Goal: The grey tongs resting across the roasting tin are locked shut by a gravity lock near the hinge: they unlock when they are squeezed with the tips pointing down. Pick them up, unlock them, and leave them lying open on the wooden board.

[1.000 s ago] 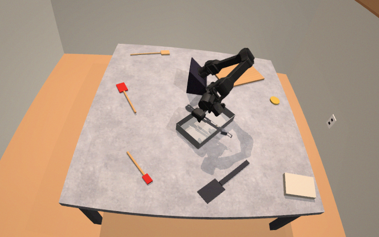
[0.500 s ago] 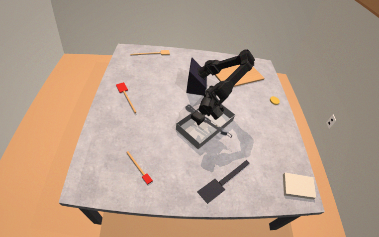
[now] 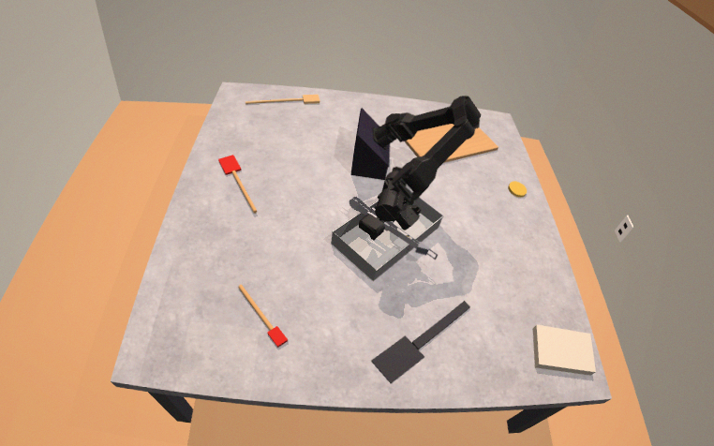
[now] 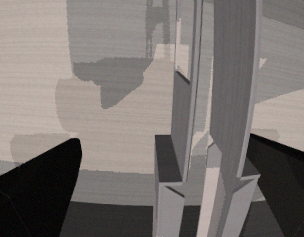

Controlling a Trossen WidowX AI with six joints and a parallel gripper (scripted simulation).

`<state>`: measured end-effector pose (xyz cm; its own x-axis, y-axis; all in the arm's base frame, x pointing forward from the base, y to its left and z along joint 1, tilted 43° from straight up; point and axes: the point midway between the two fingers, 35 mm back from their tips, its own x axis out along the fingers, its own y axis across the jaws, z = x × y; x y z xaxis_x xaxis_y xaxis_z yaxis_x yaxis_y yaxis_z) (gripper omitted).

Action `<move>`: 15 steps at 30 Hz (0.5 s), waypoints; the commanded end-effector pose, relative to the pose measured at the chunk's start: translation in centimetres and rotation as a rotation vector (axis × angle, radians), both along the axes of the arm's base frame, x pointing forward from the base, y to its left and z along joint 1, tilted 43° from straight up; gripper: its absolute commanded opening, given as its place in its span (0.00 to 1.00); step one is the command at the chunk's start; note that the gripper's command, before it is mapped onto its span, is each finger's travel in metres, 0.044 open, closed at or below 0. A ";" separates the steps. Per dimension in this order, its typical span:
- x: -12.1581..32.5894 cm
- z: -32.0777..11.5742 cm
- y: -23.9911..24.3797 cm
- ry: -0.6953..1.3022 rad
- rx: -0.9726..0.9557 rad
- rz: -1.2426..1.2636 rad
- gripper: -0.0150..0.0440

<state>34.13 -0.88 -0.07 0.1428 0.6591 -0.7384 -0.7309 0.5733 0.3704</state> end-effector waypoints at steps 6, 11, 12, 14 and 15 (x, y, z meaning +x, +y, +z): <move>0.0 0.1 -0.1 -0.001 0.000 -0.001 0.64; 0.0 0.1 -0.1 -0.001 0.000 -0.001 0.45; 0.0 0.1 -0.1 -0.001 0.000 -0.001 0.44; 0.0 0.1 -0.1 -0.001 0.000 -0.001 0.42; 0.0 0.1 -0.1 -0.001 0.000 -0.001 0.41</move>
<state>34.13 -0.97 -0.06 0.1439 0.6584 -0.7388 -0.7293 0.5752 0.3705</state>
